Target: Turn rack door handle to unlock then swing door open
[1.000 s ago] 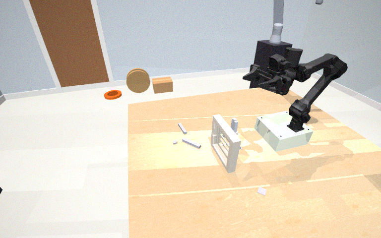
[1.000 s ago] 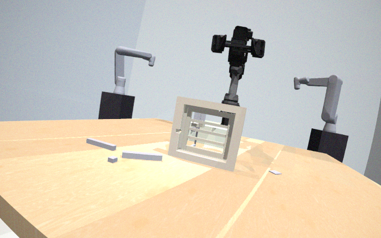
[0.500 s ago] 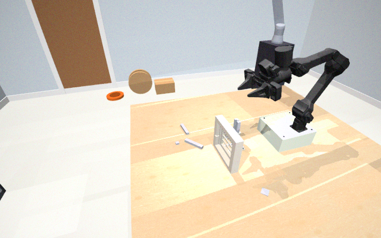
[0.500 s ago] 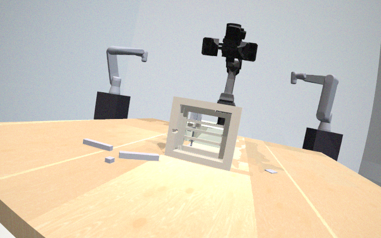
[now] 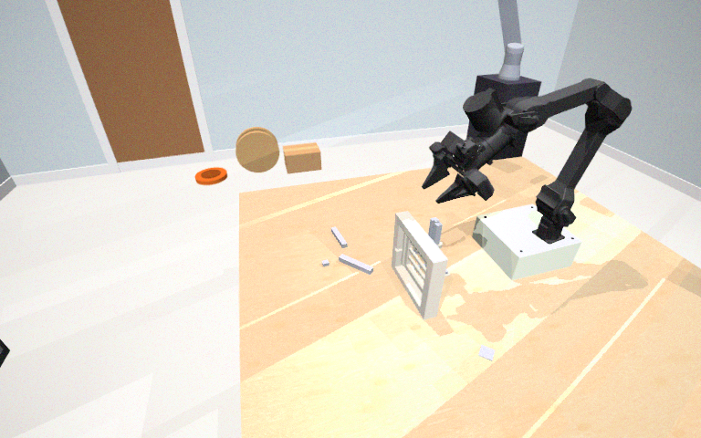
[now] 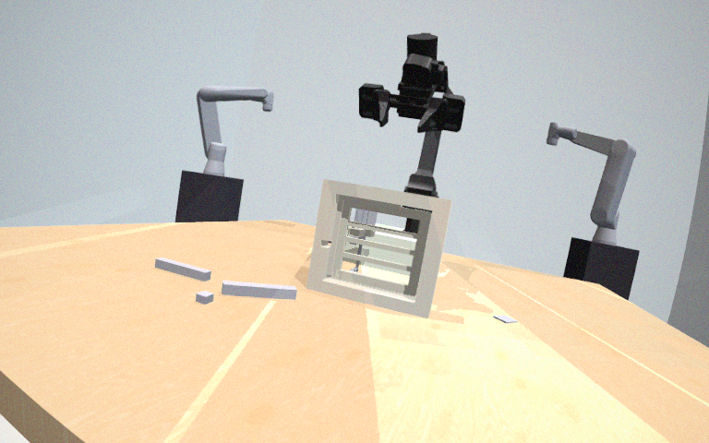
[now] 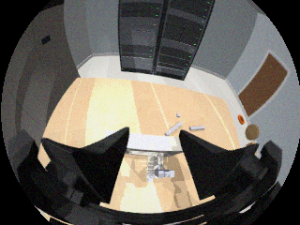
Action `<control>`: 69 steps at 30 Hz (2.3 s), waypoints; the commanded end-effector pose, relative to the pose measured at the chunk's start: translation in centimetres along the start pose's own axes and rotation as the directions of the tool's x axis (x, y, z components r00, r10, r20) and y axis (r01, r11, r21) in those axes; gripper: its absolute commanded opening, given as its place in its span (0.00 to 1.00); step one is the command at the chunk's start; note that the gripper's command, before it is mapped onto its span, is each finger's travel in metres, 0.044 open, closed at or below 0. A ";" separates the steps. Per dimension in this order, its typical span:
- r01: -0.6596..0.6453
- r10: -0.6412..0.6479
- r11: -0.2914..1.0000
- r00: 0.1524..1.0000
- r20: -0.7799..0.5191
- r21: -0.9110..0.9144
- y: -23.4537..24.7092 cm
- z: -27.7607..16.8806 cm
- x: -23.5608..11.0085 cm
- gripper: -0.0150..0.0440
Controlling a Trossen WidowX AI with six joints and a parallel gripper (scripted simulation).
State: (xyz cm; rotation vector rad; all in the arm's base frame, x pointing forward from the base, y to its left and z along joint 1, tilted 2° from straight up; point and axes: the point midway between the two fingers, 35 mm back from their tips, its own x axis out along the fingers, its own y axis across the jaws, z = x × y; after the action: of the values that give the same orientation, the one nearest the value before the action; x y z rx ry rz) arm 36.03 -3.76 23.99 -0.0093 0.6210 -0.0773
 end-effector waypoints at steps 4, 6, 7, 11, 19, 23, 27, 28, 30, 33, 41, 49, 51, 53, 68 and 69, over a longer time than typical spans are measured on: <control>0.017 -0.016 1.000 0.976 -0.218 0.004 -1.2 -2.1 1.8 0.74; 0.019 -0.017 1.000 0.962 -0.271 0.003 -1.5 -2.6 2.0 0.74; 0.019 -0.018 1.000 0.955 -0.297 0.003 -1.7 -2.8 2.1 0.74; 0.020 -0.017 1.000 0.917 -0.399 0.002 -2.2 -3.9 2.5 0.74; 0.015 -0.007 1.000 0.810 -0.586 0.008 -3.2 -5.8 2.6 0.74; 0.009 0.003 1.000 0.742 -0.670 0.015 -3.7 -6.8 2.5 0.74; 0.002 0.017 1.000 0.666 -0.746 0.025 -4.2 -7.6 2.2 0.74; 0.001 0.021 1.000 0.649 -0.760 0.028 -4.2 -7.8 2.1 0.74; 0.000 0.023 1.000 0.636 -0.772 0.030 -4.3 -7.9 2.0 0.74; 0.000 0.023 1.000 0.636 -0.772 0.030 -4.3 -7.9 2.0 0.74; 0.000 0.023 1.000 0.636 -0.772 0.030 -4.3 -8.4 2.6 0.74; 0.000 0.023 1.000 0.636 -0.772 0.030 -4.3 -9.4 3.5 0.74; 0.000 0.023 1.000 0.636 -0.772 0.030 -4.3 -9.6 3.7 0.74; 0.000 0.023 1.000 0.636 -0.771 0.030 -4.3 -9.8 3.9 0.74; 0.000 0.023 1.000 0.636 -0.772 0.030 -4.2 -11.8 5.4 0.74; 0.000 0.023 1.000 0.636 -0.772 0.030 -4.2 -11.9 5.5 0.74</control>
State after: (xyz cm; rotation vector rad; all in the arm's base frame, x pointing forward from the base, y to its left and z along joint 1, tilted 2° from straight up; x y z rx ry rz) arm 33.37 -8.17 12.16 0.0632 1.4915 -0.0760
